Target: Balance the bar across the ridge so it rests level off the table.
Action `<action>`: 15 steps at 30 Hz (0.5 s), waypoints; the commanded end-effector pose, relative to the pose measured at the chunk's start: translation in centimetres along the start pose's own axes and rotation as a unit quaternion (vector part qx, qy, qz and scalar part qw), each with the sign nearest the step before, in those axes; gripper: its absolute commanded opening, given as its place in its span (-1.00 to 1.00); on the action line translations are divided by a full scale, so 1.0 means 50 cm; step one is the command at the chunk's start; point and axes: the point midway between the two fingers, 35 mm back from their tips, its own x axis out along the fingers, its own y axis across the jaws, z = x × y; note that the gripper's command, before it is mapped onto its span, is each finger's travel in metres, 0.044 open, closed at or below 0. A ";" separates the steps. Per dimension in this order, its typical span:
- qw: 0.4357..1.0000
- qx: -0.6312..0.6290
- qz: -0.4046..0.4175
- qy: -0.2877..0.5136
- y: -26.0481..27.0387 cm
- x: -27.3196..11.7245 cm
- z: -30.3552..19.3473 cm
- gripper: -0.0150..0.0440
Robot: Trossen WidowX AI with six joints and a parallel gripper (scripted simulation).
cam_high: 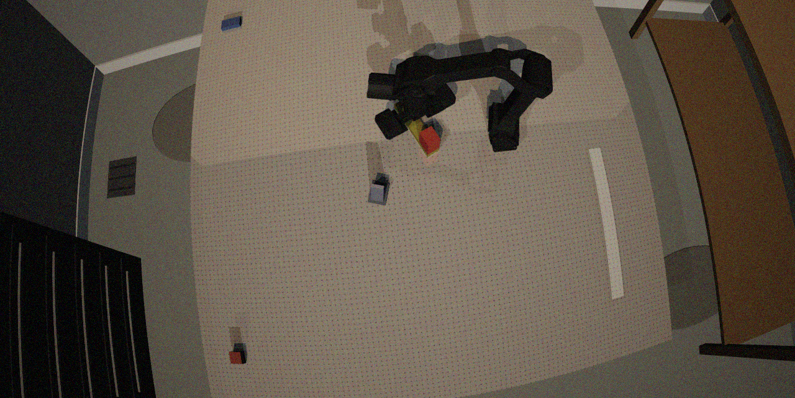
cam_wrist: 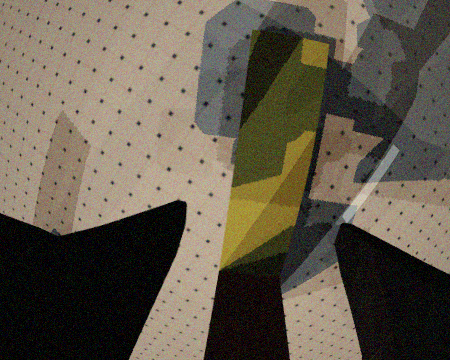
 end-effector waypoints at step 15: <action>1.000 0.002 -0.001 0.003 -0.002 0.054 -0.003 0.58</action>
